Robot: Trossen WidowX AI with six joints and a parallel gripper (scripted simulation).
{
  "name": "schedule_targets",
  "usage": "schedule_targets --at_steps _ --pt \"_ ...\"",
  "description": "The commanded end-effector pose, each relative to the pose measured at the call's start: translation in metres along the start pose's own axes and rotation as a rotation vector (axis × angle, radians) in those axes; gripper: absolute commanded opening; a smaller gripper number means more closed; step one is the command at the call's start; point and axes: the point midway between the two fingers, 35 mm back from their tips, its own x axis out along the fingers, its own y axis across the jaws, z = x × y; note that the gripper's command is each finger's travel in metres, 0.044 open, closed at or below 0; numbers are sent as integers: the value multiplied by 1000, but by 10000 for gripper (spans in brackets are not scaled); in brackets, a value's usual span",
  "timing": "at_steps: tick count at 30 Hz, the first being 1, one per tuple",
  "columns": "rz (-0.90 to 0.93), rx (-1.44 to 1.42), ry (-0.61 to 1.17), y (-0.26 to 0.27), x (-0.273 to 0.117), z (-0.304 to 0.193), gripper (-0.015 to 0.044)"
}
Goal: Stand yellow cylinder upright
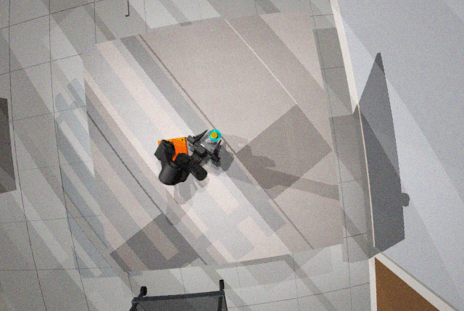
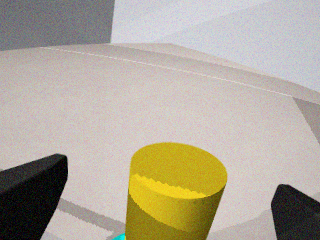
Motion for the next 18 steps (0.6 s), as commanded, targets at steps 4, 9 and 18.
schedule_targets --at_steps 4,9,18 --pt "-1 -6 0 -7 -1 13 400" --pt "-1 -7 -1 -10 -2 26 400" --pt "0 -9 -2 -12 -4 50 400"
